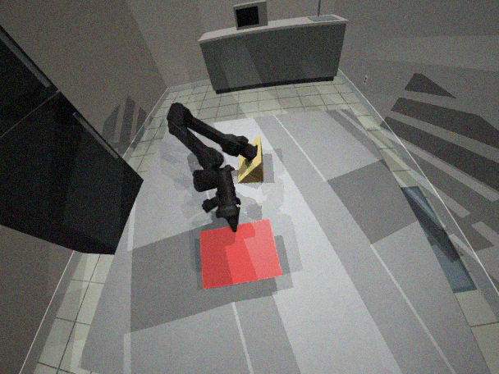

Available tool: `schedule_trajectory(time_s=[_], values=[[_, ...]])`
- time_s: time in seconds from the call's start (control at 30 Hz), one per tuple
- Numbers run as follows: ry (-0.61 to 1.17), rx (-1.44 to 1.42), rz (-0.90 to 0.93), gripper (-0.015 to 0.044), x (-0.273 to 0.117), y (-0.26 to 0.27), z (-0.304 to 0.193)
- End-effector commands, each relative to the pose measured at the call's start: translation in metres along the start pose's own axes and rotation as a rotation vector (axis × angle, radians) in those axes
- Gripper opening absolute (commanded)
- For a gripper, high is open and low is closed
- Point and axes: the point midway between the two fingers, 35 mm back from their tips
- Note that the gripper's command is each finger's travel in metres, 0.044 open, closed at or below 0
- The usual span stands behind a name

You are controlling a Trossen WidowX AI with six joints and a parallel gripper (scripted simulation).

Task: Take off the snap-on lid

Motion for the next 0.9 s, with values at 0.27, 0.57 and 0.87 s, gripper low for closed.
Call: schedule_trajectory(time_s=[0.27, 0.57, 0.87], values=[[0.0, 0.0, 0.0, 0.0, 0.001, 0.001, 0.001], [-0.001, 0.001, 0.0, 0.0, -0.001, 0.003, 0.001], [-0.001, 0.001, 0.0, 0.0, -0.008, 0.013, 0.003]])
Point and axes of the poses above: the point midway between the two fingers, 35 mm back from their tips, its own x axis out along the fingers, its own y axis across the jaws, z = x × y, and after that the axes turned 13 degrees about -x, right-handed
